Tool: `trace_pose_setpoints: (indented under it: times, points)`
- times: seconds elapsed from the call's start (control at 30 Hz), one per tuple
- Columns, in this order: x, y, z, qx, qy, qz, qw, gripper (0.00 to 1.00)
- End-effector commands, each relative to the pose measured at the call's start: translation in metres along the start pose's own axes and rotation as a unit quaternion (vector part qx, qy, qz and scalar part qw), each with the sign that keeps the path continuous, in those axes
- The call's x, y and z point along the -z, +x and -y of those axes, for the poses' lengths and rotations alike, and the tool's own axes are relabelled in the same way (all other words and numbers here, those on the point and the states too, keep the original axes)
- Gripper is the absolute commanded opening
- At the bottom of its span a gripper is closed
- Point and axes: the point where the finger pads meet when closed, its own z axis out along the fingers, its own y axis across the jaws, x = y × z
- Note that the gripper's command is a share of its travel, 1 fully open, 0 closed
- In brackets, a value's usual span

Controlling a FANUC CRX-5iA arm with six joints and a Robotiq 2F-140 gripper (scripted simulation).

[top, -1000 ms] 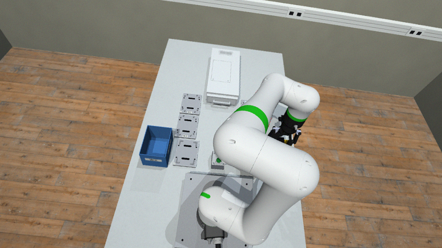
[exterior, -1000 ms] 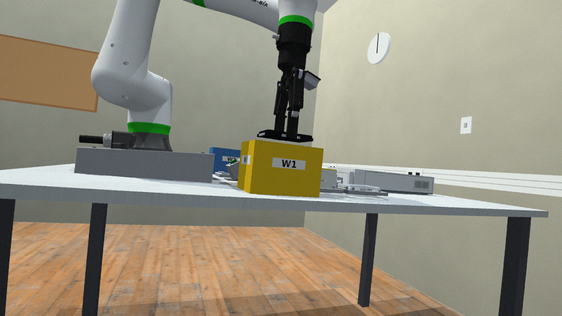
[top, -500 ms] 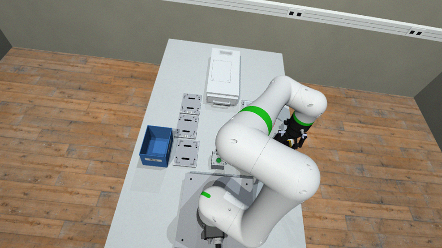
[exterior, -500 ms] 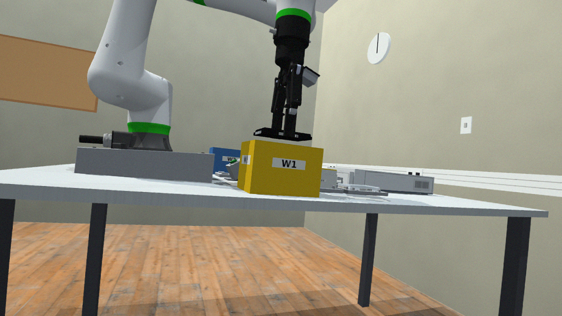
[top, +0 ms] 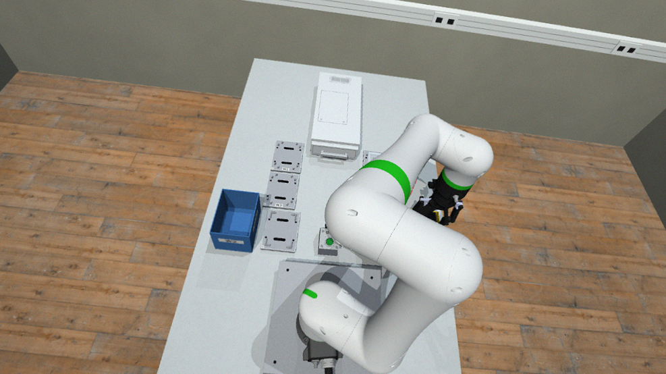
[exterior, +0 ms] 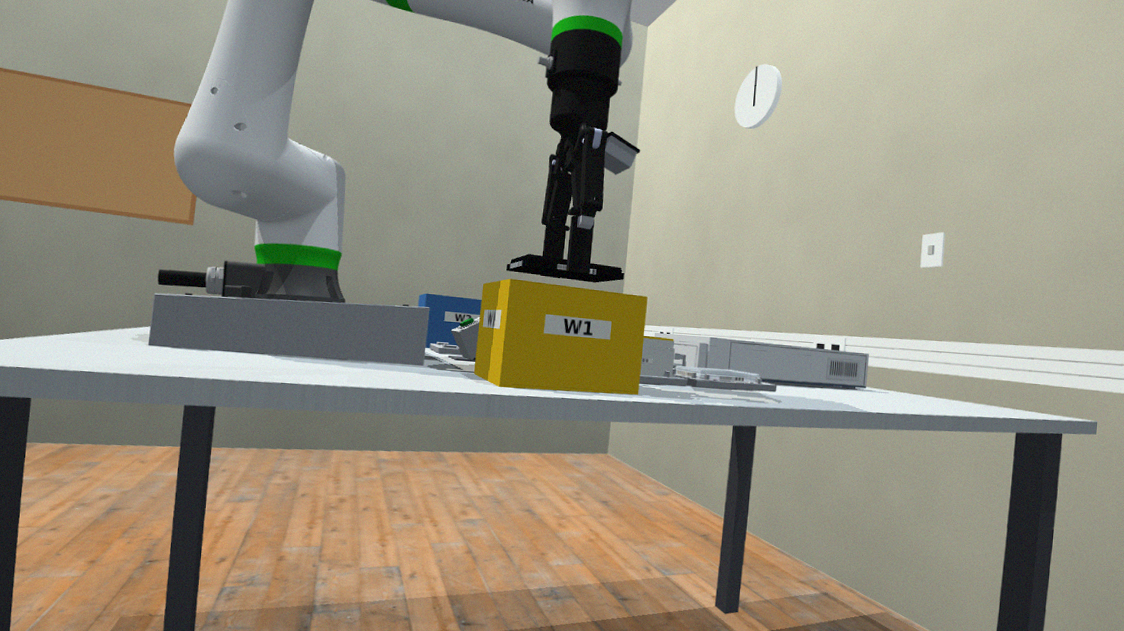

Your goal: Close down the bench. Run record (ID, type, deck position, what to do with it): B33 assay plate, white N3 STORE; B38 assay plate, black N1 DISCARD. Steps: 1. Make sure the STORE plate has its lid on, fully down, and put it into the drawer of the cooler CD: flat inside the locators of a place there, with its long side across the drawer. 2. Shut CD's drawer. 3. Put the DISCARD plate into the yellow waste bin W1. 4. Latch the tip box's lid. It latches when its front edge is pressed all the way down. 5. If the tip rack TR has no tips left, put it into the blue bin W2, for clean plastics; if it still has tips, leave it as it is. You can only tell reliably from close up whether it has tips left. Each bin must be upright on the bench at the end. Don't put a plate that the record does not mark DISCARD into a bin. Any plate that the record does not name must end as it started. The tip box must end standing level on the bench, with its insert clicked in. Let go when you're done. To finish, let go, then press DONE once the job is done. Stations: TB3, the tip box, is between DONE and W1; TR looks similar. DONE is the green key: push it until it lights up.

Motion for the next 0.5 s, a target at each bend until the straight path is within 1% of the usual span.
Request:
trace_pose_setpoints:
  times: [0.0, 0.47]
  points:
    - [0.001, 0.000, 0.000, 0.000, -0.001, -0.001, 1.000, 0.10]
    - [-0.015, 0.000, 0.000, 0.000, -0.001, -0.001, 1.000, 0.10]
